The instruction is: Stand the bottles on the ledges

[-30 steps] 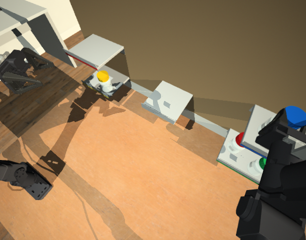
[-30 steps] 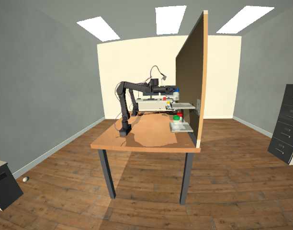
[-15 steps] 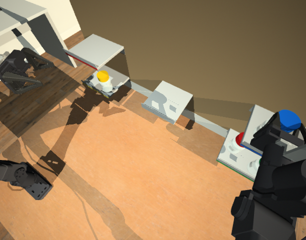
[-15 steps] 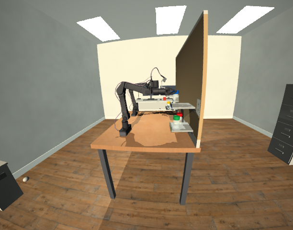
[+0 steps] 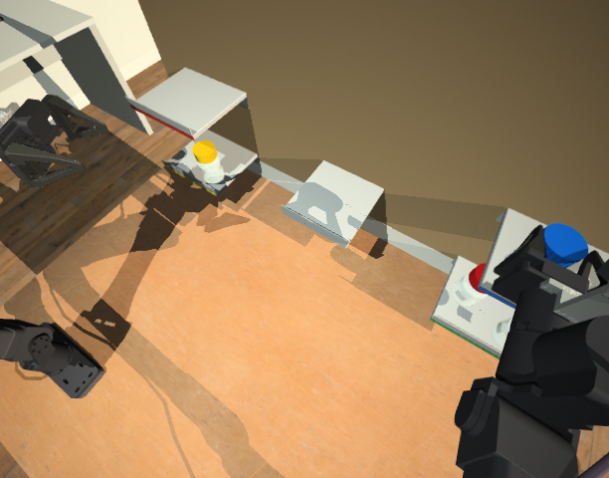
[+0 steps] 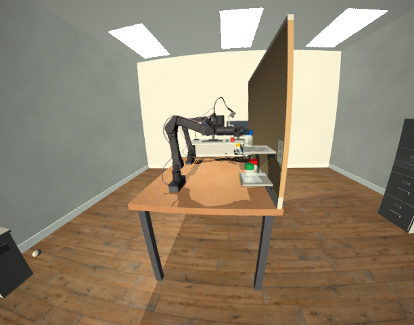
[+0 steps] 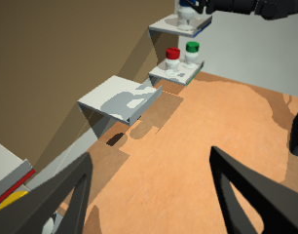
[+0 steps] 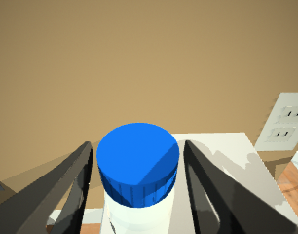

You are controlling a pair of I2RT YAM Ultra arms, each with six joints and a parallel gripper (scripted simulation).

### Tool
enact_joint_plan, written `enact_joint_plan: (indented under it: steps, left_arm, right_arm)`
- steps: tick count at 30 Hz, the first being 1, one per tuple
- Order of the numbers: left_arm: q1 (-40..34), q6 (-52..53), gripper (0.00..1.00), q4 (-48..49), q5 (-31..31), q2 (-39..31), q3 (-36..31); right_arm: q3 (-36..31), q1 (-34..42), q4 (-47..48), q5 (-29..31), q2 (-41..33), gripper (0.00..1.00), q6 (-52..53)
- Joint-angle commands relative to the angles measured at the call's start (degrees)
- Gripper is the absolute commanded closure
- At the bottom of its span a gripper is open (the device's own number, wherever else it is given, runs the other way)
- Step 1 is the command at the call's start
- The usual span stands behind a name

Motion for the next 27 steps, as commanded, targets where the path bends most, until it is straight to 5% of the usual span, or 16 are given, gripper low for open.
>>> enact_joint_plan:
  steps: [1,17,27]
  left_arm:
    - [0.3,0.6,0.13,-1.3,1.4,0.0,1.3]
    - [0.3,0.6,0.13,-1.3,1.4,0.0,1.3]
    - [0.3,0.6,0.13,-1.3,1.4,0.0,1.3]
  right_arm:
    - [-0.5,0.5,2.1,0.5,-1.1,0.3,-0.4]
    - [-6.1,-0.9,0.1,-0.8,-7.1,0.3,-0.3]
    - [-17.9,-0.8,-6.3,-0.6,-25.4,0.3,-0.1]
